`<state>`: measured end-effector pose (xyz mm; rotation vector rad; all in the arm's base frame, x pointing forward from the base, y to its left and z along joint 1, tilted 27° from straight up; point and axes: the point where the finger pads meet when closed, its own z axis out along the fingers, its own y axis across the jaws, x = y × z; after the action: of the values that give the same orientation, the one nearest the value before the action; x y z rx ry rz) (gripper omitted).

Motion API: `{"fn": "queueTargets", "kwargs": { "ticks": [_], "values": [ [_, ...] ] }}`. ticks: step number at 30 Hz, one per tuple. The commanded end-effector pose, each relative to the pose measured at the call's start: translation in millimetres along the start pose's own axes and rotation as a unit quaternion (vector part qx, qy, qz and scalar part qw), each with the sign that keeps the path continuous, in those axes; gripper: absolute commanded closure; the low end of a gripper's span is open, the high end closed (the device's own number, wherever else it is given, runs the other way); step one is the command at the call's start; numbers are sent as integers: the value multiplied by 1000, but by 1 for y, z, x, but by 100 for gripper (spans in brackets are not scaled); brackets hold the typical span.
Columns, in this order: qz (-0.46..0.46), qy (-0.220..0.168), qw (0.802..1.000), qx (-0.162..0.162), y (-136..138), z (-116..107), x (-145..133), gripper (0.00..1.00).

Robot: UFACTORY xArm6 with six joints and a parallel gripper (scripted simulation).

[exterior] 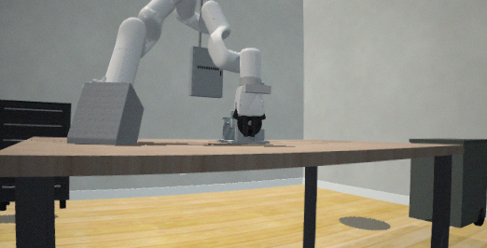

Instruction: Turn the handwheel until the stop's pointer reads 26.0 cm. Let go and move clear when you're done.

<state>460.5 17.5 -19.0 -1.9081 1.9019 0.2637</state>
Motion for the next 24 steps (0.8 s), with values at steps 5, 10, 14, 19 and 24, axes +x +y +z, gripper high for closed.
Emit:
{"fn": "queueTargets", "kwargs": {
  "ticks": [5, 10, 14, 19, 24],
  "values": [
    [0, 0, 1000, 2, -20, 4, 0, 94],
    [0, 0, 1000, 2, -27, 2, 0, 94],
    [0, 0, 1000, 2, -36, -2, 0, 94],
    [0, 0, 1000, 2, -44, -9, 0, 94],
    [0, 0, 1000, 2, -49, -17, 0, 94]
  ]
}}
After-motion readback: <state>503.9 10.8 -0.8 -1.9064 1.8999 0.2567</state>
